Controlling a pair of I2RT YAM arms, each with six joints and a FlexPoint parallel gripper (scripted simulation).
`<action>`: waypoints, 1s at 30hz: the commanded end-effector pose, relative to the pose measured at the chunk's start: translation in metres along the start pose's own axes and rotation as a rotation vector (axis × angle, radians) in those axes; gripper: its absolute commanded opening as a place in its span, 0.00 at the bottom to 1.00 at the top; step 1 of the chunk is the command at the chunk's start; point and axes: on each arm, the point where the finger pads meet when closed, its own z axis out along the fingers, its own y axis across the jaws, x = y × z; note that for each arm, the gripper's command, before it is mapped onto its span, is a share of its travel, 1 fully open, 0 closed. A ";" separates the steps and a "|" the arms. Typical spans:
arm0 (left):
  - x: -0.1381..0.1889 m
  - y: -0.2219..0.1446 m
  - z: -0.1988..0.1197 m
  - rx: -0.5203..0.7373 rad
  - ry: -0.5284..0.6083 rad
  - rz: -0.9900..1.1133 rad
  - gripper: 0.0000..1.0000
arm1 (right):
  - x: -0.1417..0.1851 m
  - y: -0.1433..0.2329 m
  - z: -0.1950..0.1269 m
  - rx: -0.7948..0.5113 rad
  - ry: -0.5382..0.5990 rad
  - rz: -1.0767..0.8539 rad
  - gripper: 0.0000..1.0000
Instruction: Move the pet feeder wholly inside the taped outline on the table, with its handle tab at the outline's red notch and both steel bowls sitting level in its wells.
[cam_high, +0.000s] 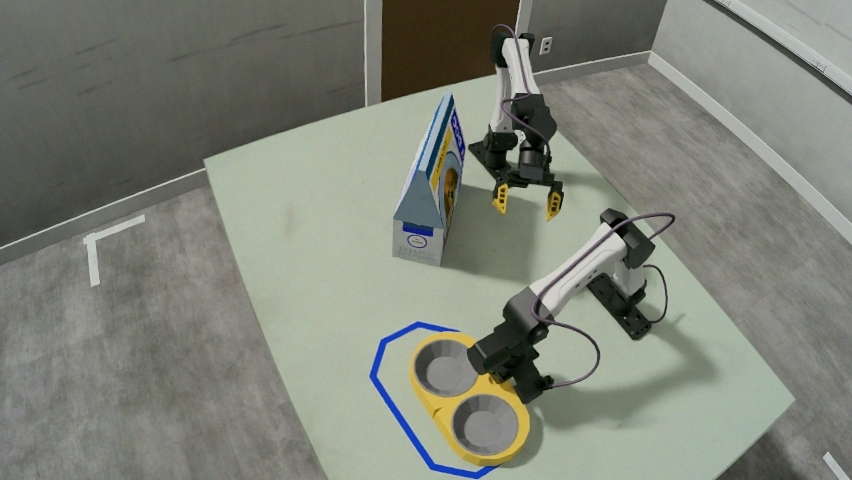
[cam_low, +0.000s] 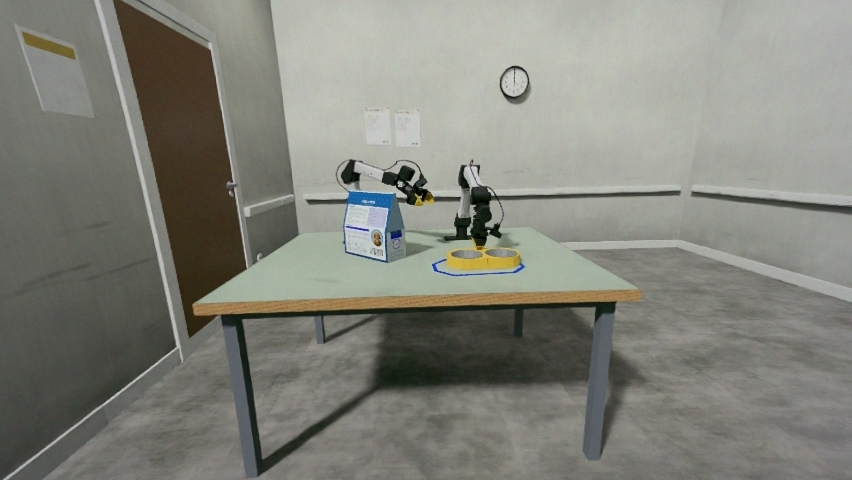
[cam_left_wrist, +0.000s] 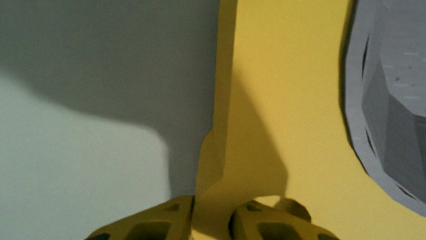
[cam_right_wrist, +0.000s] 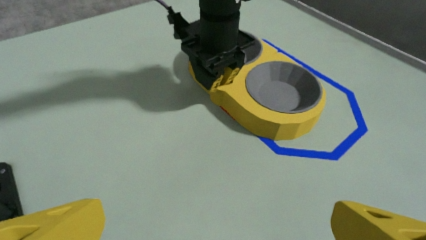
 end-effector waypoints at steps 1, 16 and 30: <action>0.016 -0.011 0.003 -0.010 0.002 -0.029 0.06 | -0.013 -0.001 -0.006 0.001 -0.045 0.011 1.00; 0.041 -0.041 0.003 0.019 0.001 -0.018 0.06 | -0.013 -0.001 -0.006 0.001 -0.045 0.011 1.00; 0.041 -0.043 -0.009 0.048 0.003 -0.018 0.34 | -0.013 -0.001 -0.006 0.001 -0.045 0.011 1.00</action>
